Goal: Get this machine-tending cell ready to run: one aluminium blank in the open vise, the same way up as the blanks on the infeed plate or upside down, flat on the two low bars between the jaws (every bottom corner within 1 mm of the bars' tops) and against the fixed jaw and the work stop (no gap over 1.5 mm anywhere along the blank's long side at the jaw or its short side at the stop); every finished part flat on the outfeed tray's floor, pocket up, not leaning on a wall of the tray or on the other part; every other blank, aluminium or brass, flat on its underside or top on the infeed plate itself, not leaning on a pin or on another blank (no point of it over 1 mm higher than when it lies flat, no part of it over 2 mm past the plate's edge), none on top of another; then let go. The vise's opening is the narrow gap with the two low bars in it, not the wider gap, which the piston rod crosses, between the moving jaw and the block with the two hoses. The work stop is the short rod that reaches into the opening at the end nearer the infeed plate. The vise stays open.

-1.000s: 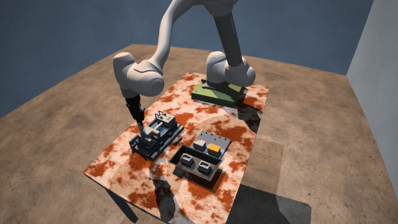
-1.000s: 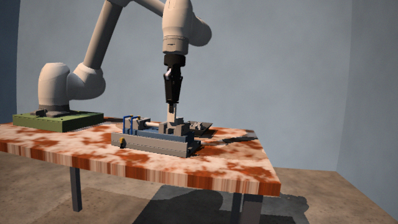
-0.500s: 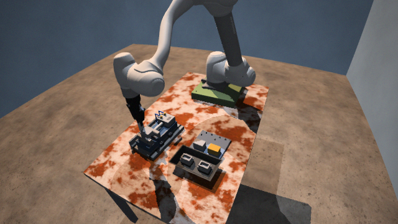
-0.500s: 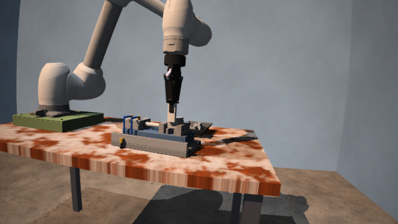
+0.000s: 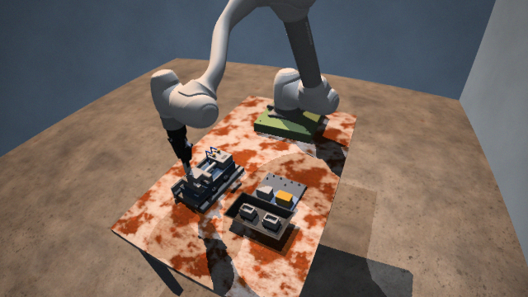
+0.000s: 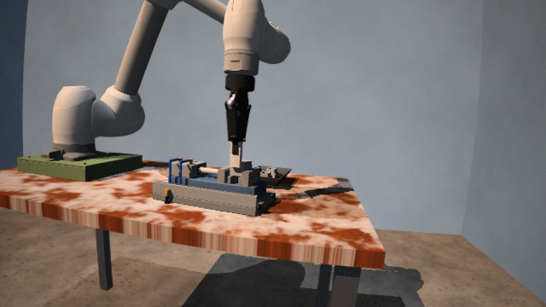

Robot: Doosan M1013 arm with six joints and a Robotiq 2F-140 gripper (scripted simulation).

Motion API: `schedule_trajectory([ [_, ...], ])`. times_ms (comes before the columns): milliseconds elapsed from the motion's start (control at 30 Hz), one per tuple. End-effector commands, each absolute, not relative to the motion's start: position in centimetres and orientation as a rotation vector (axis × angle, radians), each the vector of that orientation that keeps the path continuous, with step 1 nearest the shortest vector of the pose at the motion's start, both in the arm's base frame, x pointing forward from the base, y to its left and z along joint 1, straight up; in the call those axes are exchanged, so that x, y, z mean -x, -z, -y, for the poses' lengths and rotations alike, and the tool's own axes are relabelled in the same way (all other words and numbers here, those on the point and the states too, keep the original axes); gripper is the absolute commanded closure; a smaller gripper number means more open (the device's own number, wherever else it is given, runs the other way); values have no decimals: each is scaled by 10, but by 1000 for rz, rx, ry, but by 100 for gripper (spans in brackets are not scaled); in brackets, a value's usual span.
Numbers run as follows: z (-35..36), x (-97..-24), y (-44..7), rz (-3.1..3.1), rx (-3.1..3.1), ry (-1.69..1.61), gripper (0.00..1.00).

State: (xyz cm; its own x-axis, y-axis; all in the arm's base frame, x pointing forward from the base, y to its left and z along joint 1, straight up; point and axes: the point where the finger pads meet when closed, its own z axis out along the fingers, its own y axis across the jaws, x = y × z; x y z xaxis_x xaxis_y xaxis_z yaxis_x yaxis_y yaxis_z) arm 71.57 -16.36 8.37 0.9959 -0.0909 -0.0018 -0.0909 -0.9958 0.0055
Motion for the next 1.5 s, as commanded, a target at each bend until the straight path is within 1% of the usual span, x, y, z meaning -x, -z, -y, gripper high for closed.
schedule_trajectory([
  [0, 161, -715, -82, 139, -3132, 4, 100],
  [733, 161, -715, -82, 139, -3132, 4, 100],
  [1467, 177, -714, -82, 139, -3132, 4, 100],
])
